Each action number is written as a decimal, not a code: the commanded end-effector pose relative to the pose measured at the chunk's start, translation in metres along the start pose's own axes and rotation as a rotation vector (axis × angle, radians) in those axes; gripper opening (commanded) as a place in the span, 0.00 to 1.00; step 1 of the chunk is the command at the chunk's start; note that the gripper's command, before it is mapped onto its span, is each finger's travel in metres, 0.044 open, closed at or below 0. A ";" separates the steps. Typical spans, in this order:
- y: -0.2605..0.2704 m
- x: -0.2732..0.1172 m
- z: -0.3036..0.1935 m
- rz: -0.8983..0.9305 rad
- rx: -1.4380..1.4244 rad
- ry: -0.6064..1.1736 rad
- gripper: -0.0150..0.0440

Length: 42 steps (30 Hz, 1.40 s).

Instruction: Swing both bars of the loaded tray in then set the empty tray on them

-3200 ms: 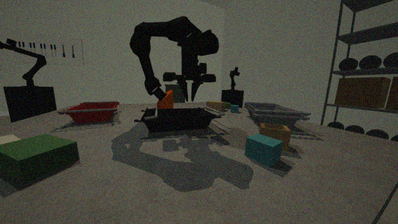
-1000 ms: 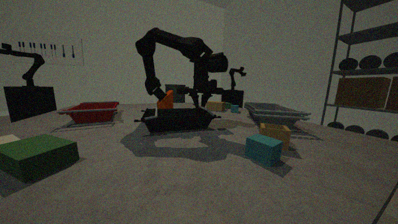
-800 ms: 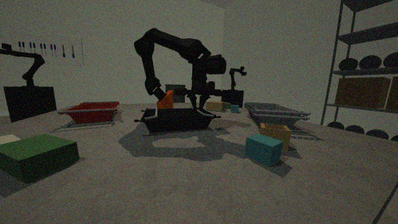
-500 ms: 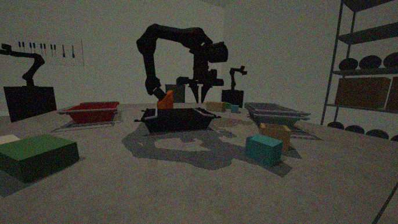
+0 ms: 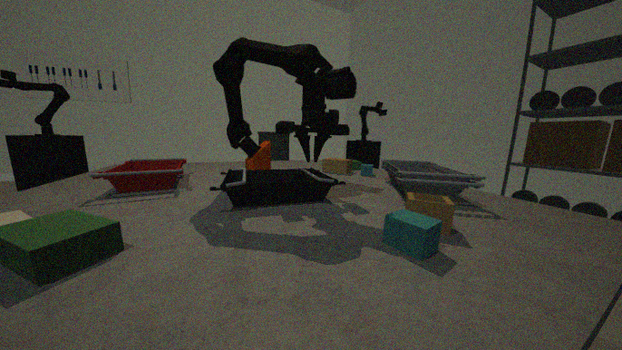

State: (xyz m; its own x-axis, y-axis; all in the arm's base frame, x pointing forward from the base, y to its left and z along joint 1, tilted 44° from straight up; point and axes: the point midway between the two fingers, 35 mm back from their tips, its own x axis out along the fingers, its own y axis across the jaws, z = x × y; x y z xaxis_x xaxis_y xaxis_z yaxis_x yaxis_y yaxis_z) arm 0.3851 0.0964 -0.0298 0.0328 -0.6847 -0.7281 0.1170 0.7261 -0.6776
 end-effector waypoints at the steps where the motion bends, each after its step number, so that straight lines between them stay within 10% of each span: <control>1: 0.000 0.001 0.000 -0.001 -0.002 0.001 0.39; 8: 0.000 0.001 0.000 -0.001 -0.002 0.001 0.26; 42: 0.000 0.000 0.000 0.000 0.000 0.000 0.25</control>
State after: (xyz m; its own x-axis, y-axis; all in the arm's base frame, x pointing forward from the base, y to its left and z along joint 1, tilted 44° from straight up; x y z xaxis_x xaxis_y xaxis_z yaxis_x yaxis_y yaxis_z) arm 0.3851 0.0964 -0.0298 0.0329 -0.6847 -0.7281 0.1170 0.7261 -0.6775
